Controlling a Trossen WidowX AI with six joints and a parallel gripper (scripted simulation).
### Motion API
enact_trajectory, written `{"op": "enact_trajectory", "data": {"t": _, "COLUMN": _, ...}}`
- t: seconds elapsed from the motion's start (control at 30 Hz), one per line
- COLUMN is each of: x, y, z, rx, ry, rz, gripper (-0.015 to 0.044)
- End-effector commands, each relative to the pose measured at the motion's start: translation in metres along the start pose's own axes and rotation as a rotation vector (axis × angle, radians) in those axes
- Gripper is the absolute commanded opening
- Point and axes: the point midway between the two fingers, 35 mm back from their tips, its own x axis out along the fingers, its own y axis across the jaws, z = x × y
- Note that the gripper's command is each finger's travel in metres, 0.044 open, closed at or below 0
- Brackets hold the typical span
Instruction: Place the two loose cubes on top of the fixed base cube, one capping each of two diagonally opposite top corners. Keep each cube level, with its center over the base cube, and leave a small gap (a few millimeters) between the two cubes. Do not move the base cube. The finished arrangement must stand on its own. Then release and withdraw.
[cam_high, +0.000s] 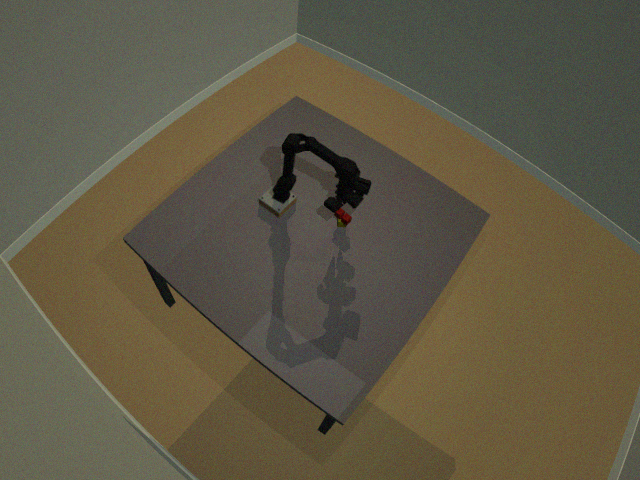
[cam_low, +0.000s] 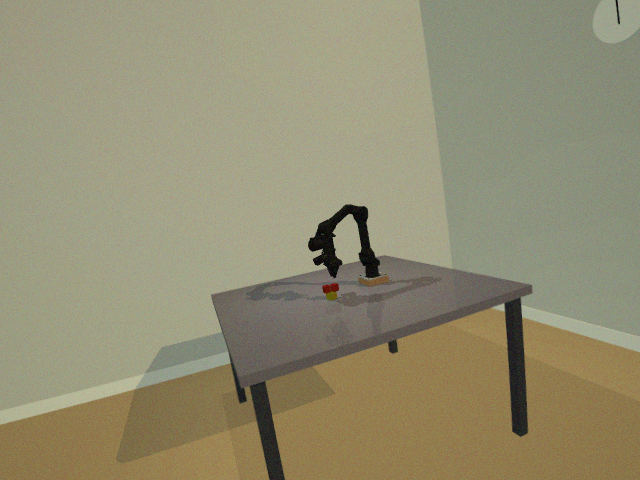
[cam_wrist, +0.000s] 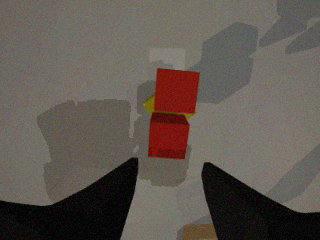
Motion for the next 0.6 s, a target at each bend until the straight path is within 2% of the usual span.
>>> {"op": "enact_trajectory", "data": {"t": 0.0, "x": -0.0080, "y": 0.0005, "z": 0.0011, "rx": -0.003, "ry": -0.005, "rz": 0.002, "gripper": 0.0205}}
{"op": "enact_trajectory", "data": {"t": 0.3, "x": -0.0143, "y": 0.0005, "z": 0.0011, "rx": -0.003, "ry": -0.005, "rz": 0.002, "gripper": 0.0205}}
{"op": "enact_trajectory", "data": {"t": 0.53, "x": -0.0144, "y": 0.0011, "z": -0.0006, "rx": 0.001, "ry": 0.002, "rz": 0.000, "gripper": 0.0389}}
{"op": "enact_trajectory", "data": {"t": 0.57, "x": -0.0145, "y": 0.0046, "z": -0.0010, "rx": 0.001, "ry": 0.002, "rz": 0.000, "gripper": 0.0400}}
